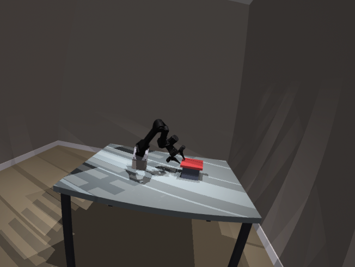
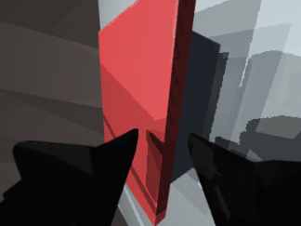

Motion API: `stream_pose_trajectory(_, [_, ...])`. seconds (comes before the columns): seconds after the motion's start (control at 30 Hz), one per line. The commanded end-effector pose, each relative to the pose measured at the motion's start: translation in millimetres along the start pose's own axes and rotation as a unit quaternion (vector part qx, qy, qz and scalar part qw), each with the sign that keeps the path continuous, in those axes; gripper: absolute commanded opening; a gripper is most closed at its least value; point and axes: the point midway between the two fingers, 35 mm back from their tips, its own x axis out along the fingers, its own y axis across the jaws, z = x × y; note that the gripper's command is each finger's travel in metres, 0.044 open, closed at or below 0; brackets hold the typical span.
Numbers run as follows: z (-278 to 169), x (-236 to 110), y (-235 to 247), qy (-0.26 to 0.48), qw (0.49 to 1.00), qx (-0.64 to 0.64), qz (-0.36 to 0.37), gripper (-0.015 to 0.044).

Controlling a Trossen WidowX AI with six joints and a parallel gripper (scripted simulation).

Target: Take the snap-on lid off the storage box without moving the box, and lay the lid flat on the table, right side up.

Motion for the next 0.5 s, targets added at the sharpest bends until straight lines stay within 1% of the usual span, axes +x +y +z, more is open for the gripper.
stream_pose_trajectory(0.0, [0.6,6.2,-1.0,0.0,1.0,-0.003,0.001,0.0235])
stream_pose_trajectory(0.03, [0.7,6.5,-1.0,-0.001,1.0,-0.003,0.002,0.0235])
stream_pose_trajectory(0.13, [0.7,6.5,-1.0,-0.001,1.0,-0.003,0.002,0.0156])
stream_pose_trajectory(0.47, [0.7,6.5,-1.0,-0.001,1.0,-0.003,0.002,0.009])
